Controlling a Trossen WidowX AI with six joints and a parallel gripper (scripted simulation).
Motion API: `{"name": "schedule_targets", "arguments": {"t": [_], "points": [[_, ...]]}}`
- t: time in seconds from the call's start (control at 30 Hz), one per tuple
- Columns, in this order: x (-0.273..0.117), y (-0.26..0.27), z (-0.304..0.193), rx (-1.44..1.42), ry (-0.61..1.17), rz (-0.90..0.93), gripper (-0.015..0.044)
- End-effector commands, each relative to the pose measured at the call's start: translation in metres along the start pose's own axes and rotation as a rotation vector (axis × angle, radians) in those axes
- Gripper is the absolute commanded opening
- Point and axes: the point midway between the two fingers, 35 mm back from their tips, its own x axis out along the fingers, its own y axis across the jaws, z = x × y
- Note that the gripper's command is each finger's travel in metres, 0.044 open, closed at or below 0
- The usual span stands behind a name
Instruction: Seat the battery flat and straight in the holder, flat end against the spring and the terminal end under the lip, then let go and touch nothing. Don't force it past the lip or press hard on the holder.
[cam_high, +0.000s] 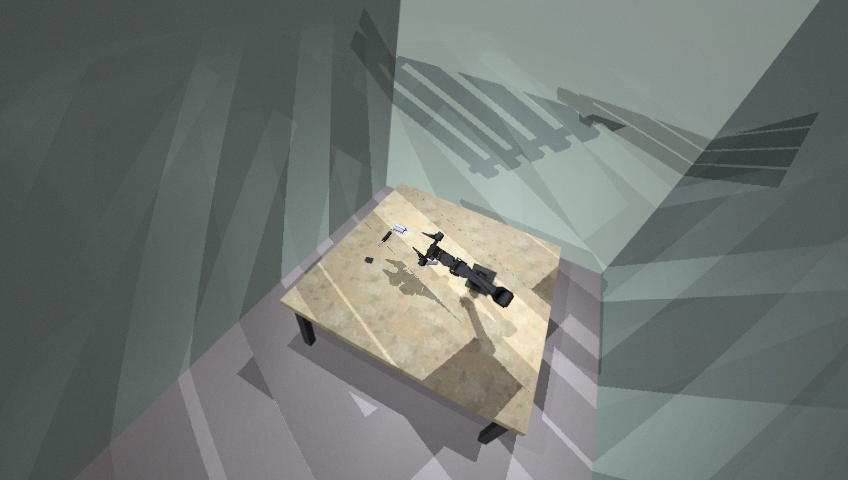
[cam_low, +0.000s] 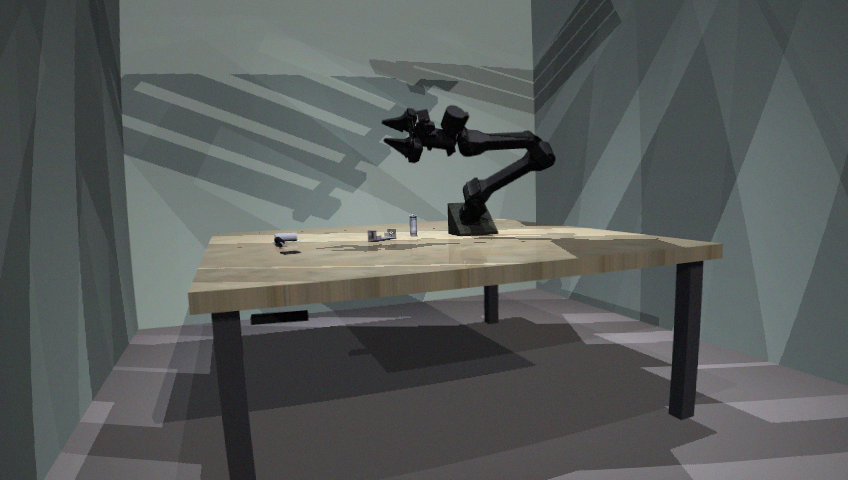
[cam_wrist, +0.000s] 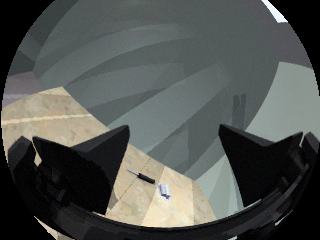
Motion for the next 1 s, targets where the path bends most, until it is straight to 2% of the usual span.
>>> {"name": "schedule_targets", "arguments": {"t": [0.0,0.07,0.13,0.23,0.47,0.6,0.7,0.8,0.97], "points": [[0.002,-0.001,-0.004,-0.008,0.018,-0.001,0.0374],[0.011,-0.01,-0.035,-0.066,0.162,-0.007,0.0321],[0.018,-0.026,-0.082,-0.133,0.383,0.003,0.0269],[0.013,-0.042,-0.132,-0.174,0.624,0.038,0.019],[-0.045,-0.068,-0.232,-0.087,1.193,0.25,0.0006],[-0.091,-0.067,-0.257,0.104,1.436,0.439,0.0],[-0.12,-0.061,-0.259,0.311,1.55,0.594,0.0],[-0.135,-0.057,-0.253,0.472,1.586,0.696,0.0],[-0.136,-0.057,-0.253,0.484,1.588,0.703,0.0]]}}
